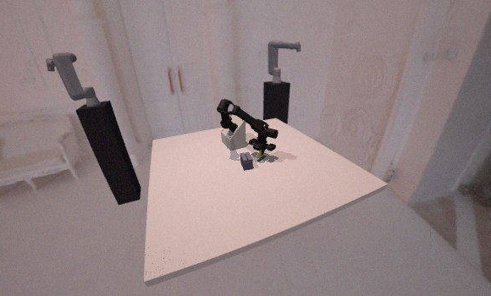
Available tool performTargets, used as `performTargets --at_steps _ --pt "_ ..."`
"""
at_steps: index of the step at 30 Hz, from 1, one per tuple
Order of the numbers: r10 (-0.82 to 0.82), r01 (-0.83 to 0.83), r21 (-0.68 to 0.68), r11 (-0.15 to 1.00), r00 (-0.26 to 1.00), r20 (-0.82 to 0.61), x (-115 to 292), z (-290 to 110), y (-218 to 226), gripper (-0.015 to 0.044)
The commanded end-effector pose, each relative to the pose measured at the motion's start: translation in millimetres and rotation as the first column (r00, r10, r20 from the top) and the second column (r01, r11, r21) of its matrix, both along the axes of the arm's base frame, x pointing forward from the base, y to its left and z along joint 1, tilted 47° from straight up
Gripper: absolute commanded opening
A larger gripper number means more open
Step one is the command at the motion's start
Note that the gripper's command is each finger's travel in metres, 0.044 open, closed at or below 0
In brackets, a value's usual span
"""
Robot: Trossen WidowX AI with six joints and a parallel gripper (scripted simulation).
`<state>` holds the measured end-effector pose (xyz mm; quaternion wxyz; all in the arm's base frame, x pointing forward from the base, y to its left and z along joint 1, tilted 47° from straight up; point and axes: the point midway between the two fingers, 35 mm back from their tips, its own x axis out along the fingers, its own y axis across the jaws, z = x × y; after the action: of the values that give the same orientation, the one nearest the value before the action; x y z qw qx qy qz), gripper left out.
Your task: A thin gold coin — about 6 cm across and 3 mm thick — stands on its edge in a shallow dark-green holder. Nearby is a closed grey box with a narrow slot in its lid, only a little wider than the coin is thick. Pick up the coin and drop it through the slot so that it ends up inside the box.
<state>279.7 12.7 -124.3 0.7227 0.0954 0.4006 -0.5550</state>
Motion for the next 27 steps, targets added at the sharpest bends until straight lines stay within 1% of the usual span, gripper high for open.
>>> performTargets --at_steps 1,27 --pt "-0.005 0.005 0.013 1.000 1.000 0.017 5 8 10 0.0000" --pt "-0.007 0.006 0.011 1.000 1.000 0.017 -2 53 54 0.0000"
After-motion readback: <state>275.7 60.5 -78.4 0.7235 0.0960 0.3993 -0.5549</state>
